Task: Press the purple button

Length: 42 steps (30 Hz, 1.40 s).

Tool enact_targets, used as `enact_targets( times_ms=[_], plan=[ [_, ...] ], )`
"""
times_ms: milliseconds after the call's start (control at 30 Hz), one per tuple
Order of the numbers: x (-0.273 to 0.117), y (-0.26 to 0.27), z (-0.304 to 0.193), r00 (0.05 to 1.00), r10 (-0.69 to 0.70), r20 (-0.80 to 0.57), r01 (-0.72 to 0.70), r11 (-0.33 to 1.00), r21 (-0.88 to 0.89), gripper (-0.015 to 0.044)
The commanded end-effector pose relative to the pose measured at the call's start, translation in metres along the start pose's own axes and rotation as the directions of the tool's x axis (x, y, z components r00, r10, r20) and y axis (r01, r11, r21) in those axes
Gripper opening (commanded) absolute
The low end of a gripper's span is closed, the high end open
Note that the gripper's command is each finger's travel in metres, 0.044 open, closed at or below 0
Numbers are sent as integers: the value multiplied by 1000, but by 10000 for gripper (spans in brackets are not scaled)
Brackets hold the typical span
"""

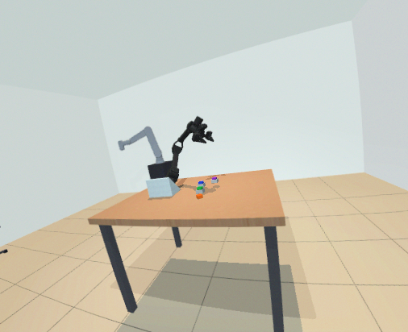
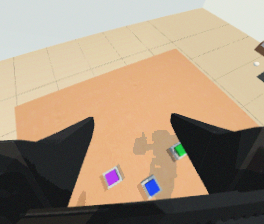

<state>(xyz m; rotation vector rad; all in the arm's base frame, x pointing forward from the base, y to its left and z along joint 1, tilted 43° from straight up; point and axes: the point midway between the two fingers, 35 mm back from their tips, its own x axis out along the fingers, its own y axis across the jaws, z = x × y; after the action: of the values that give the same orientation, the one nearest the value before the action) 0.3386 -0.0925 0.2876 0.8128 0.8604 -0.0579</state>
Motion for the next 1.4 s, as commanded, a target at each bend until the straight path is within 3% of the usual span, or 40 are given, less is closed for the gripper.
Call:
enact_targets(
  times_ms=[0,233,567,800,1033,1367],
  plan=[
    [45,24,-58,946,29,-322,-82,985,-153,400],
    [77,57,-160,674,5,-739,-312,909,-278,400],
    [78,60,-169,642,-1,-767,-334,900,-280,400],
    [116,60,-214,638,1,-770,-333,902,-275,216],
    [117,60,-216,638,1,-770,-333,902,-275,32],
    [117,60,-216,638,1,-770,-333,902,-275,20]
  ],
)
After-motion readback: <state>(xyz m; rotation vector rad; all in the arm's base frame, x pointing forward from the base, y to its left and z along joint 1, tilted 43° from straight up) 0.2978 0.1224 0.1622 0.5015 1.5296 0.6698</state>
